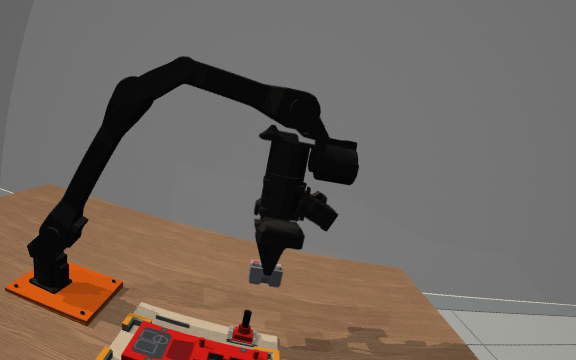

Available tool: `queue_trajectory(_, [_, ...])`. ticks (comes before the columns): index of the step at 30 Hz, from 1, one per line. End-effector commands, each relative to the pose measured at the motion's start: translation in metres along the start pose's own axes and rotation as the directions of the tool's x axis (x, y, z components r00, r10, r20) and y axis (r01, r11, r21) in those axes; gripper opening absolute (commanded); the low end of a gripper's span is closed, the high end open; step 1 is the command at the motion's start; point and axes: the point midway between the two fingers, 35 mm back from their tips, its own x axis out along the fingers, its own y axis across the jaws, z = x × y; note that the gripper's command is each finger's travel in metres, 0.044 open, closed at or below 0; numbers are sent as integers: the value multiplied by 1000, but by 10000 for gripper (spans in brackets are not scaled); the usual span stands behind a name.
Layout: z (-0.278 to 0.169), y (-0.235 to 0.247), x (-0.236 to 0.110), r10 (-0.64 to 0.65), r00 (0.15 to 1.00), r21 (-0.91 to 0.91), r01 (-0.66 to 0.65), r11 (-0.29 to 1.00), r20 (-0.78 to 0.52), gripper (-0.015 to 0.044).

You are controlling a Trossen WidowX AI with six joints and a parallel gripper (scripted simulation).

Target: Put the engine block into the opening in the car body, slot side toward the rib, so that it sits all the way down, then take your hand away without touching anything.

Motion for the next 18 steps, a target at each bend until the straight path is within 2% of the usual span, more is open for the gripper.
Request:
queue_trajectory(1, [-2,-8,2,-1,1000,158,1,987,0,0])
queue_trajectory(9, [-2,-22,7,-4,1000,424,5,906,-3,0])
queue_trajectory(18, [-4,-38,13,-8,1000,682,10,731,-6,0])
